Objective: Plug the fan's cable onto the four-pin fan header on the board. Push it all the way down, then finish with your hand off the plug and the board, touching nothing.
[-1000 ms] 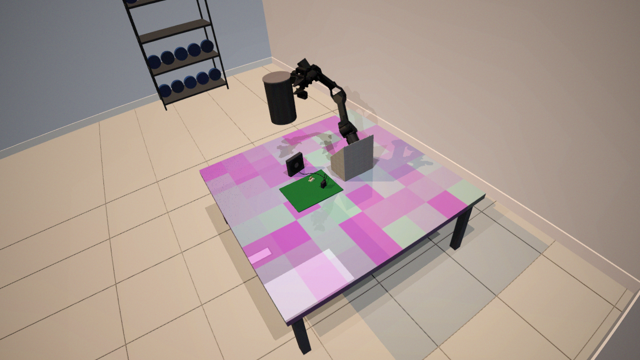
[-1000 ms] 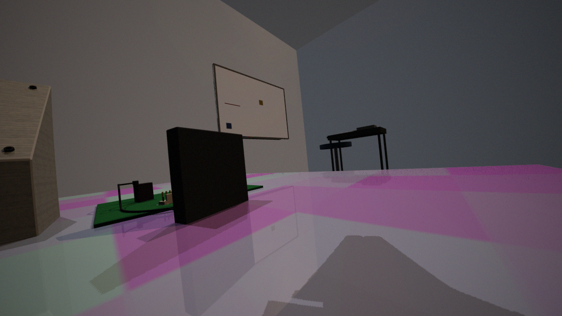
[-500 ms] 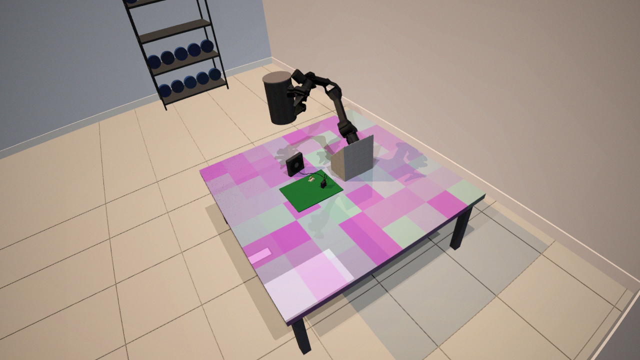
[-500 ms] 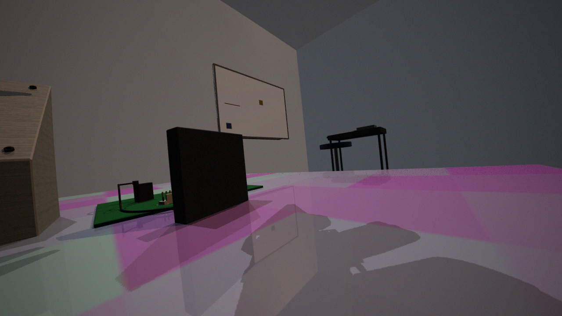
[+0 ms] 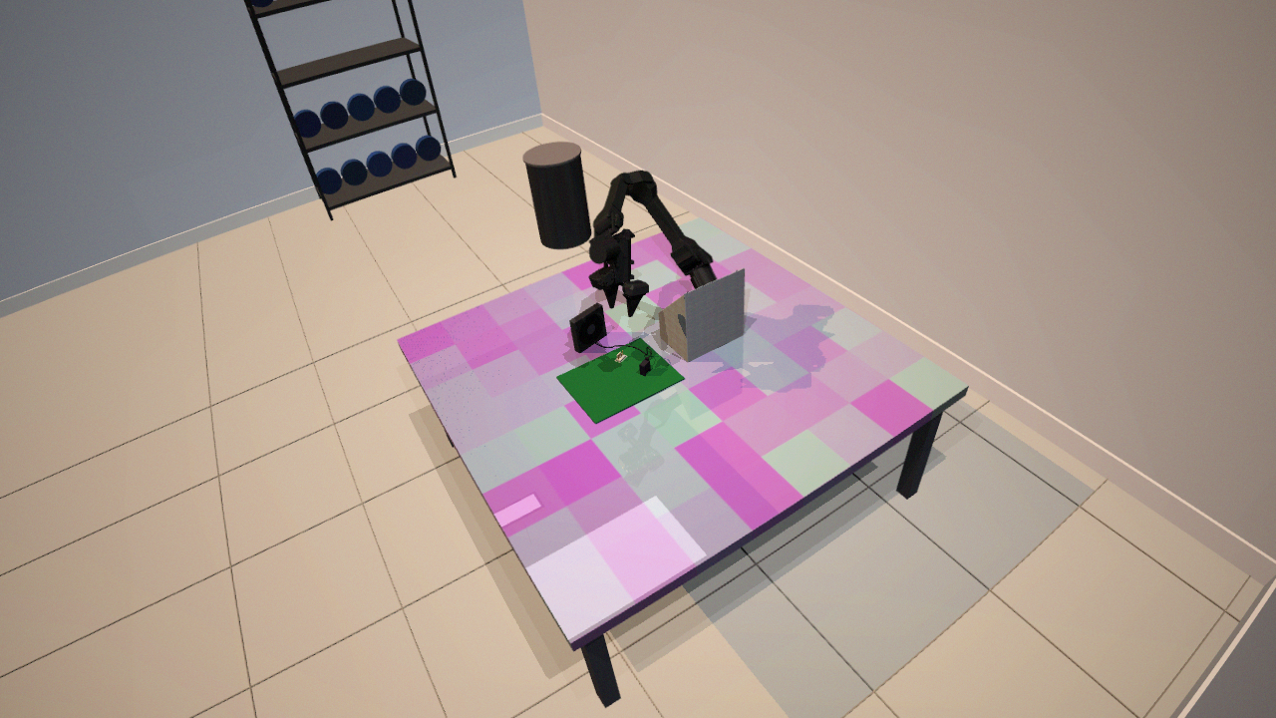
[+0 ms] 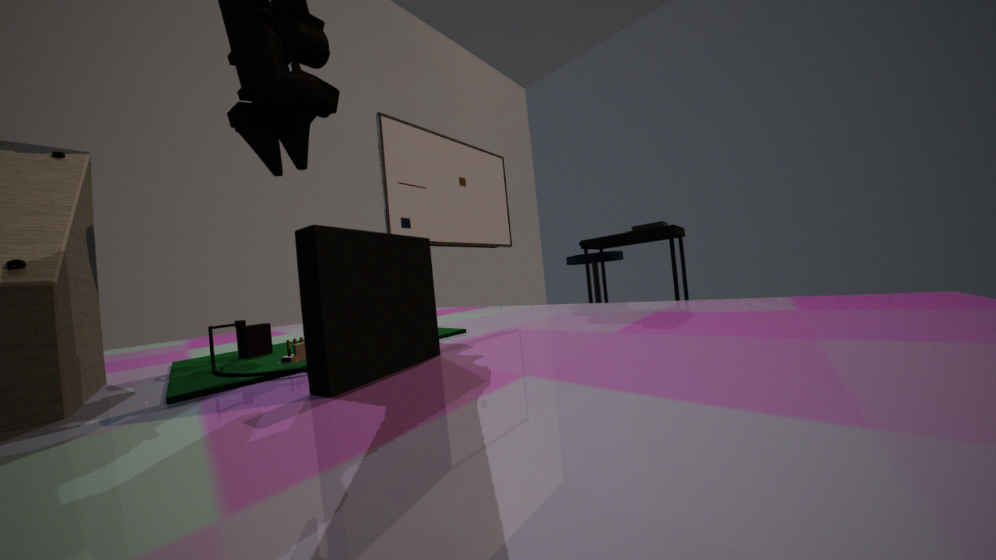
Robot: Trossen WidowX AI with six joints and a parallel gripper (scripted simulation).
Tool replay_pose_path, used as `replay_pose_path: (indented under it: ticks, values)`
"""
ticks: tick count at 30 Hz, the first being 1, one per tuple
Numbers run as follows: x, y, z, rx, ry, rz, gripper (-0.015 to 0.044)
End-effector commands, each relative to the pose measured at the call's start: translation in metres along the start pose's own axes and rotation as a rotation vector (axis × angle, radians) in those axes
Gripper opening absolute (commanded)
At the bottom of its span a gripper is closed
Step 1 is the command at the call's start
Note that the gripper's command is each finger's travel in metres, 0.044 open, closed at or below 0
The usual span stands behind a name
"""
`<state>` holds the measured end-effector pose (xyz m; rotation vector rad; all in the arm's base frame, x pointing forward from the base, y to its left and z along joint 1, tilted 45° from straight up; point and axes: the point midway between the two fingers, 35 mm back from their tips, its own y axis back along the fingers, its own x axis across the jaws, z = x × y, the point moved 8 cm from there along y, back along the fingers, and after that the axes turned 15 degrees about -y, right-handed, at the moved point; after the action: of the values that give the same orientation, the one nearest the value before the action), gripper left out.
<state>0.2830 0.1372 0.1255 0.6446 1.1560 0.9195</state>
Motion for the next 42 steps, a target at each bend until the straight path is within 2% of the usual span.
replay_pose_path:
  ticks: [1,4,12,21,42]
  values:
    - [0.007,-0.060,-0.031,0.175,0.253,-0.186,0.0440]
    - [0.008,-0.077,-0.042,0.232,0.335,-0.236,0.0440]
    - [0.007,-0.080,-0.042,0.232,0.335,-0.235,0.0440]
    - [-0.019,-0.170,-0.060,0.232,0.335,-0.240,0.0440]
    - [-0.024,-0.190,-0.063,0.232,0.336,-0.240,0.0440]
